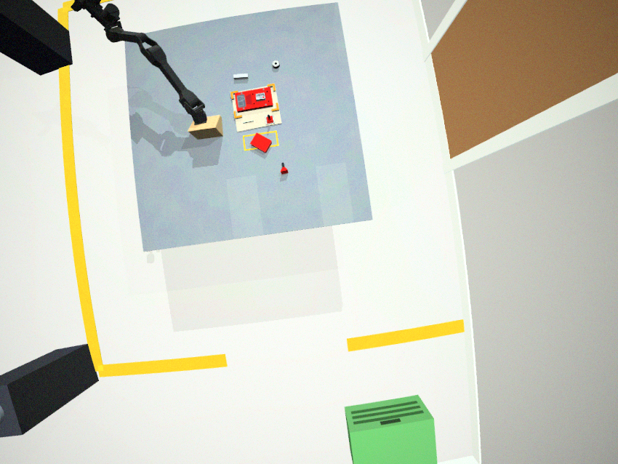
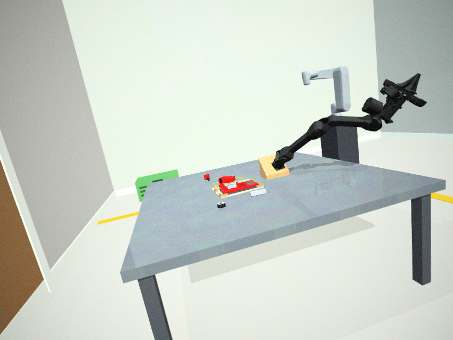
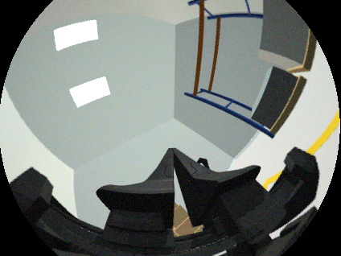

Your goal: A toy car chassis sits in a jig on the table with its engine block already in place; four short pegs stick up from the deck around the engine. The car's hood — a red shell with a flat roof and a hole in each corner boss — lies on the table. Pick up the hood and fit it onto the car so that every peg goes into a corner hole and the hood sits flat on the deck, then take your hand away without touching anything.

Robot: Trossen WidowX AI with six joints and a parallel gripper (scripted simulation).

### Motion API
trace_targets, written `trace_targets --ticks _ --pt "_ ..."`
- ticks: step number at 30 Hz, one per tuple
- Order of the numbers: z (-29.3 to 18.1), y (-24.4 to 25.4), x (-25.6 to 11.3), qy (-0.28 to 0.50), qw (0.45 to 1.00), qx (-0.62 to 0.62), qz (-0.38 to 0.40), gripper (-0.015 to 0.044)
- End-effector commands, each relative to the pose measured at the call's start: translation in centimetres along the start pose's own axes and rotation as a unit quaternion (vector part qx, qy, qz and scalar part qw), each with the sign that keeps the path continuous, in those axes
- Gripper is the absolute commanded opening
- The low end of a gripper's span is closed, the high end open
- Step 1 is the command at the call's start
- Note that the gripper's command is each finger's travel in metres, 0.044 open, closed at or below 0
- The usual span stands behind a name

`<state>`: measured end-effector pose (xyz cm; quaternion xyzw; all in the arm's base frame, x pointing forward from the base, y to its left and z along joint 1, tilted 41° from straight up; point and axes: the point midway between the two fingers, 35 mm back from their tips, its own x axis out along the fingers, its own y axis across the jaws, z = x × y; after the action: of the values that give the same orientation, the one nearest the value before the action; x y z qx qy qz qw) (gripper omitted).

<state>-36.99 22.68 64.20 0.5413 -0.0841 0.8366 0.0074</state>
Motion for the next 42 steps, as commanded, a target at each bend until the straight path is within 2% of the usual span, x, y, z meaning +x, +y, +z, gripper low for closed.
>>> trace_targets --ticks 1,8,17,29,42 --pt "0.0 -0.1 0.0 0.001 1.000 -0.001 -0.001 0.0026" --pt "-0.6 -4.2 -1.7 0.040 0.998 -0.034 -0.034 0.0210" --pt "1.8 -12.2 -5.3 0.095 0.984 -0.107 -0.103 0.0440" --pt "7.8 -22.1 -12.0 0.163 0.943 -0.201 -0.209 0.0440" --pt "17.5 -30.0 -21.0 0.220 0.870 -0.288 -0.334 0.0440"
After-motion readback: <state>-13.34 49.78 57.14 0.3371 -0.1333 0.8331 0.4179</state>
